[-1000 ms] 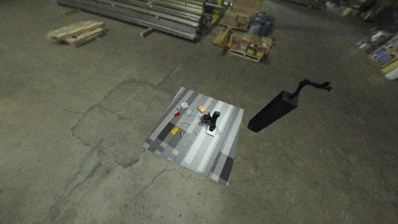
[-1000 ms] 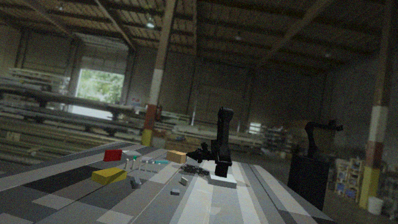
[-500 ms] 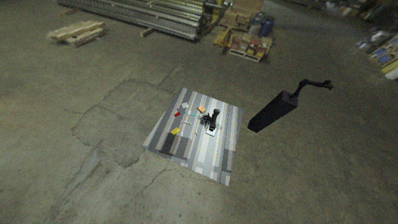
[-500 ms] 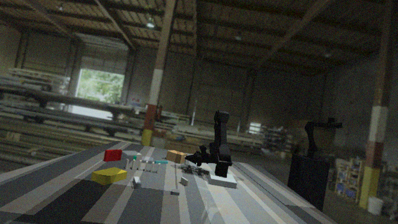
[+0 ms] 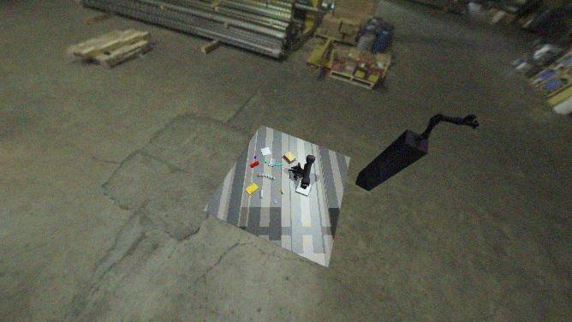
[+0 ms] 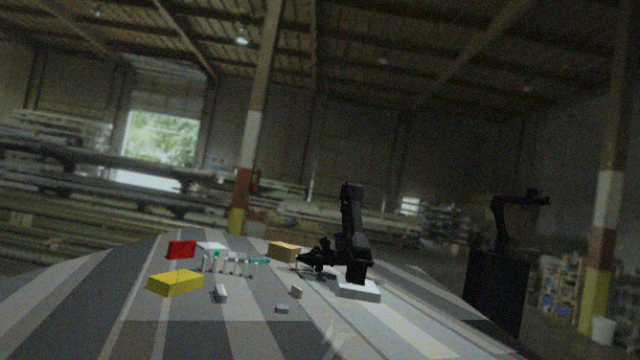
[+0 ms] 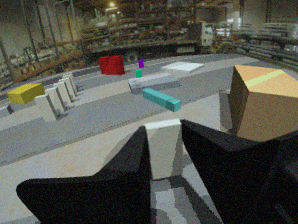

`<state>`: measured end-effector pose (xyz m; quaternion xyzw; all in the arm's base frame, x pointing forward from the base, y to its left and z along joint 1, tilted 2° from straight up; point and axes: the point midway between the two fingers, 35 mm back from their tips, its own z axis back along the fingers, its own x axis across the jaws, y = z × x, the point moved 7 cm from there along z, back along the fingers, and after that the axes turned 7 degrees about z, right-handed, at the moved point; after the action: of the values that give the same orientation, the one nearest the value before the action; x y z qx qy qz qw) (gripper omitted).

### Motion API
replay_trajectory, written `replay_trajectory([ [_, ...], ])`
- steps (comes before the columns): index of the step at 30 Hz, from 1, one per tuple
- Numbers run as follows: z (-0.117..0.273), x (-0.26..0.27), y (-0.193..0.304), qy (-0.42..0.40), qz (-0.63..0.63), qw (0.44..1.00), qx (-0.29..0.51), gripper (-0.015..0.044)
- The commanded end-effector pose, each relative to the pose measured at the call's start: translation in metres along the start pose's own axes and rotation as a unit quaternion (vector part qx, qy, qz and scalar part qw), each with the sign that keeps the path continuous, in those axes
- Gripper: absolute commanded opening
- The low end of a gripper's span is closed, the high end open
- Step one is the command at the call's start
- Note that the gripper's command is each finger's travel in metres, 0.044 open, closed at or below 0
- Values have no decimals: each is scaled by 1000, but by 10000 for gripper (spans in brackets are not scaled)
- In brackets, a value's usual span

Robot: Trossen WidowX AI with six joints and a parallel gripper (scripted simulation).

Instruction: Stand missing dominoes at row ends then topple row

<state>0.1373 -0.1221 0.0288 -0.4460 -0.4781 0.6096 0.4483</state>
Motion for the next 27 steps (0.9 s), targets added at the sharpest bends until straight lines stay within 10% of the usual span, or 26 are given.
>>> replay_trajectory([
  [1, -1, -1, 1, 2, 5, 1000, 1, 107],
  [16, -1, -1, 1, 2, 5, 1000, 1, 440],
  [27, 2, -9, -25, 1, 4, 1000, 0, 440],
])
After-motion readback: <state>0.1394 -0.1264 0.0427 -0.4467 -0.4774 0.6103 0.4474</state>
